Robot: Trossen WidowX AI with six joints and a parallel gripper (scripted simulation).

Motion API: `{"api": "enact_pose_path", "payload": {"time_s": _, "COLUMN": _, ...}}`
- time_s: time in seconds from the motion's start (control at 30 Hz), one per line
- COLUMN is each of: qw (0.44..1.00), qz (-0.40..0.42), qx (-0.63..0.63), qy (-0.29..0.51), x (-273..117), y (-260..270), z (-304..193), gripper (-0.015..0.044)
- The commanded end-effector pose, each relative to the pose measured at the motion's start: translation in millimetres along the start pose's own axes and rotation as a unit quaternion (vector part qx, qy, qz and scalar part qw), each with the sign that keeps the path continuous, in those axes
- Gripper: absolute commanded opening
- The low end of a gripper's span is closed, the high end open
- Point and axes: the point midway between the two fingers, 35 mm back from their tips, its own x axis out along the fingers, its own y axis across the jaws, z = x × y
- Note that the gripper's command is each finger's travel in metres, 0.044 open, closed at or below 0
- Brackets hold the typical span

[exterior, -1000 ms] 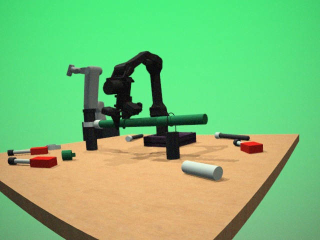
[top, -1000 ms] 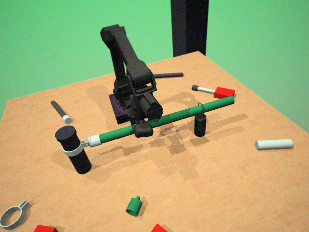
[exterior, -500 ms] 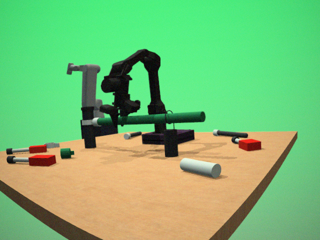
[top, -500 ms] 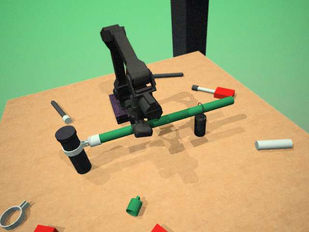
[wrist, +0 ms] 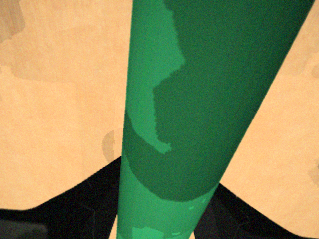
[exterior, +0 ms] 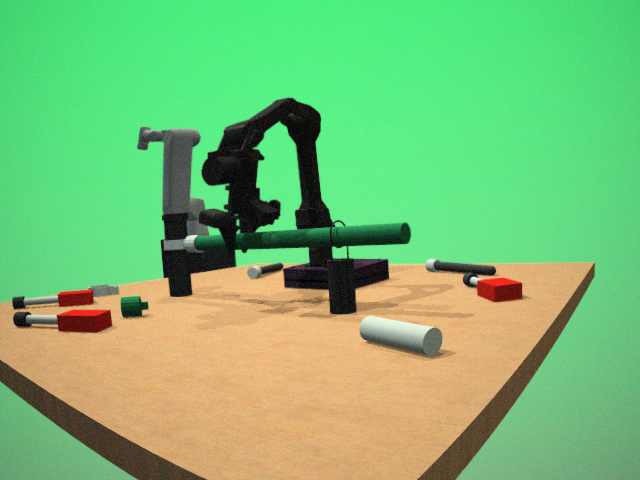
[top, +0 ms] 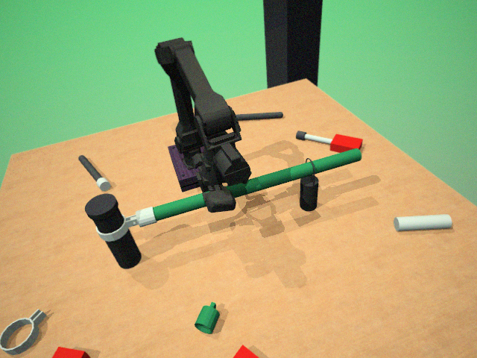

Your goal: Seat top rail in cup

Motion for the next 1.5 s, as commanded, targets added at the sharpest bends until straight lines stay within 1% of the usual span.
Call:
{"api": "enact_pose_path", "payload": {"time_s": 0.0, "qw": 1.000, "qz": -0.004, "qx": -0.001, "qy": 0.006, "x": -3.7, "y": -2.2, "z": -3.1, "gripper": 0.0000}}
{"api": "enact_pose_path", "payload": {"time_s": 0.37, "qw": 1.000, "qz": 0.000, "qx": 0.000, "qy": 0.000, "x": 0.0, "y": -0.1, "z": -0.5, "gripper": 0.0000}}
{"api": "enact_pose_path", "payload": {"time_s": 1.47, "qw": 1.000, "qz": 0.000, "qx": 0.000, "qy": 0.001, "x": 3.1, "y": -0.6, "z": -15.6, "gripper": 0.0000}}
